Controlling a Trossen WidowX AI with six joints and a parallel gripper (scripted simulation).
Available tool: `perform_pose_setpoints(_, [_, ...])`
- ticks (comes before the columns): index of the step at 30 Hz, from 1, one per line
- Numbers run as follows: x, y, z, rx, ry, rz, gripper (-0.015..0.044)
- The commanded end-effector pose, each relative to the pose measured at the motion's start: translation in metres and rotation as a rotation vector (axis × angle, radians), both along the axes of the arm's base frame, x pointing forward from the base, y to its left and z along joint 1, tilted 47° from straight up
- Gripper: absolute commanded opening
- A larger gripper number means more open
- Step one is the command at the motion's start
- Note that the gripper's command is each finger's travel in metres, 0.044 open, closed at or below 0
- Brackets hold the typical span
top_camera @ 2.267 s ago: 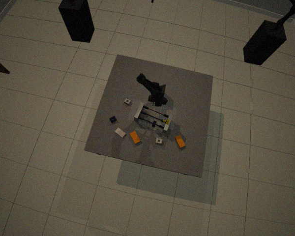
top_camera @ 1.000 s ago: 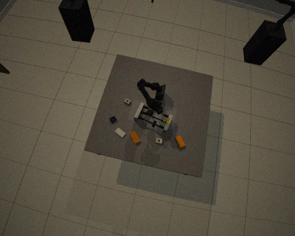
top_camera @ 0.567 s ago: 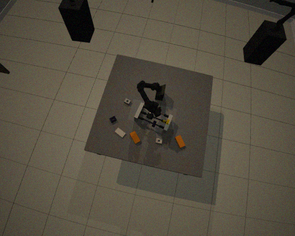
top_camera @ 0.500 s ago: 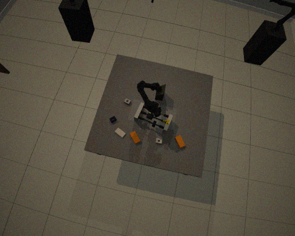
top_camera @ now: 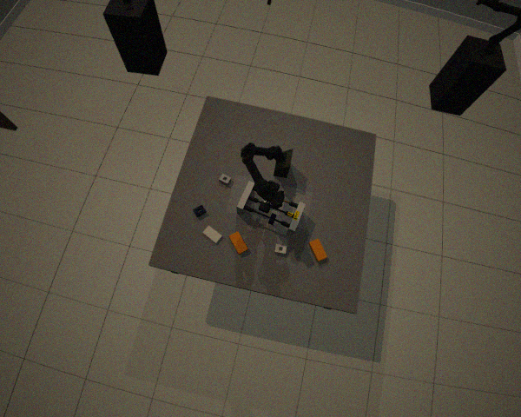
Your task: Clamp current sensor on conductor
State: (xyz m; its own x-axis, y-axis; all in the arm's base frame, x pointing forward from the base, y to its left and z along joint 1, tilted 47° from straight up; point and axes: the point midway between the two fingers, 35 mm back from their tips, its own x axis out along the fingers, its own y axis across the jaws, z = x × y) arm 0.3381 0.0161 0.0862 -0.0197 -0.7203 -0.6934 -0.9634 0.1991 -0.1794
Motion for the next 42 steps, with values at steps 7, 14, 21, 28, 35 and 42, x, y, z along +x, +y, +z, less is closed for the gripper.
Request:
perform_pose_setpoints(7, [0.0, -0.01, -0.01, -0.002, -0.001, 0.009, 0.0])
perform_pose_setpoints(14, [-0.001, -0.019, -0.018, -0.003, -0.001, 0.009, 0.0])
perform_pose_setpoints(21, [-0.001, -0.018, -0.017, -0.001, -0.001, 0.0, 0.0])
perform_pose_setpoints(28, [-0.001, -0.018, -0.017, -0.001, -0.001, 0.0, 0.0])
perform_pose_setpoints(35, [-0.001, -0.018, -0.017, -0.001, -0.001, 0.0, 0.0])
perform_pose_setpoints(42, [-0.001, -0.018, -0.017, -0.001, -0.001, 0.0, 0.0])
